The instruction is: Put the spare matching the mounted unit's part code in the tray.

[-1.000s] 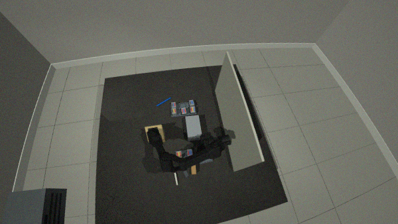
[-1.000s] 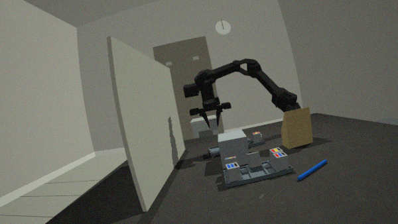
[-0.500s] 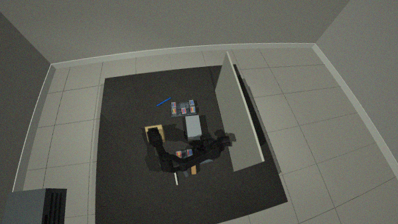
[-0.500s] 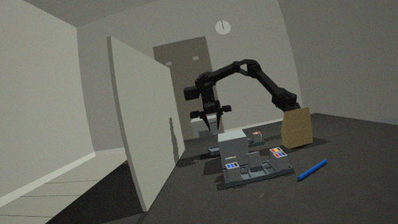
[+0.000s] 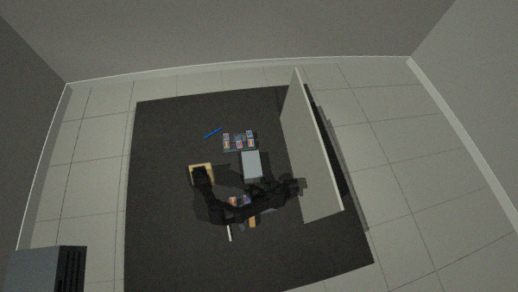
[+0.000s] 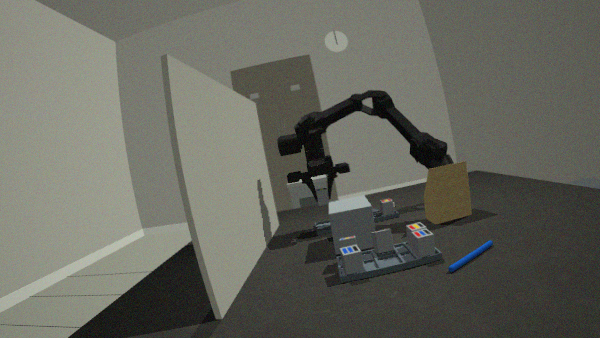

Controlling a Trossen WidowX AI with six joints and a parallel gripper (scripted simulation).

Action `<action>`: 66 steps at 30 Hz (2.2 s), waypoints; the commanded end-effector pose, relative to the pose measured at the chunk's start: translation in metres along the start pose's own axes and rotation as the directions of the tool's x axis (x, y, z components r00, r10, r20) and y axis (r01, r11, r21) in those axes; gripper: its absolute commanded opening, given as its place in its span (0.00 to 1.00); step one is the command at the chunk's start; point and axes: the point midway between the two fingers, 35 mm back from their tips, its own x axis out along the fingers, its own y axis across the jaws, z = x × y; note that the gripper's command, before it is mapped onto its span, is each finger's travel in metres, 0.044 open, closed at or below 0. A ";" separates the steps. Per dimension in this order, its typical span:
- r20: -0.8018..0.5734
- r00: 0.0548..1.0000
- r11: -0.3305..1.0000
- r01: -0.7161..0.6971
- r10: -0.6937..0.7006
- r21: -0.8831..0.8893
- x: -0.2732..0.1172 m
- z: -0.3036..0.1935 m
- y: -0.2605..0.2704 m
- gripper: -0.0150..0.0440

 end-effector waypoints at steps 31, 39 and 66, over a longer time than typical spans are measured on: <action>-0.003 1.000 1.000 -0.002 0.002 -0.009 0.029 0.000 0.003 0.25; -0.005 1.000 1.000 -0.001 0.001 -0.009 0.036 -0.001 0.004 0.25; -0.012 1.000 1.000 -0.002 0.002 -0.009 0.058 -0.003 0.009 0.25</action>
